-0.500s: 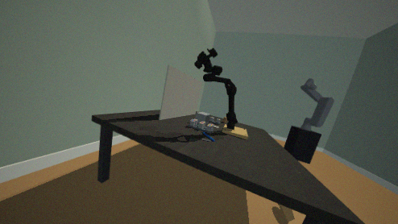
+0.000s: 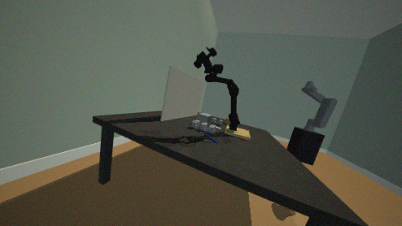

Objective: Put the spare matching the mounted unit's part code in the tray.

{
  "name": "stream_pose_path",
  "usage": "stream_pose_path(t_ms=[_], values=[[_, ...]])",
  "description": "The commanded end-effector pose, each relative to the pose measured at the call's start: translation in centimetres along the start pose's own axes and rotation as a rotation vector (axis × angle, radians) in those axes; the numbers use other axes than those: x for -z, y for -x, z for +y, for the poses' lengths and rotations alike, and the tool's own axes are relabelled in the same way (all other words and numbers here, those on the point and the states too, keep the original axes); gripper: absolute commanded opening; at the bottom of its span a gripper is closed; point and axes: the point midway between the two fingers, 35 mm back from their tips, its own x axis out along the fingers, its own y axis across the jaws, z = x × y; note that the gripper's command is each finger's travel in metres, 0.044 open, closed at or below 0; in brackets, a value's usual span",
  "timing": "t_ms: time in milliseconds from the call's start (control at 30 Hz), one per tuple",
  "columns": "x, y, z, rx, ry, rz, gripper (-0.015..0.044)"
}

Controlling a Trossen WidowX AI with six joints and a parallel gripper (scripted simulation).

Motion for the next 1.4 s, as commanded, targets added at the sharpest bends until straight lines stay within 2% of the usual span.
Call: stream_pose_path(t_ms=[0,367,633,767,1033,1200,1367], values=[[-2.4,-0.6,2.5,-0.065,-0.026,-0.153,0.044],[-5.9,0.5,9.3,-0.365,-0.183,-0.405,0.044],[-6.1,3.9,16.2,-0.783,-0.361,-0.46,0.044],[-5.1,5.9,19.1,-0.98,-0.424,-0.418,0.044],[-2.7,9.0,22.8,-1.263,-0.499,-0.283,0.044],[0.8,12.1,25.5,-1.507,-0.546,-0.073,0.044],[4.8,13.1,27.6,-1.633,-0.546,0.134,0.044]])
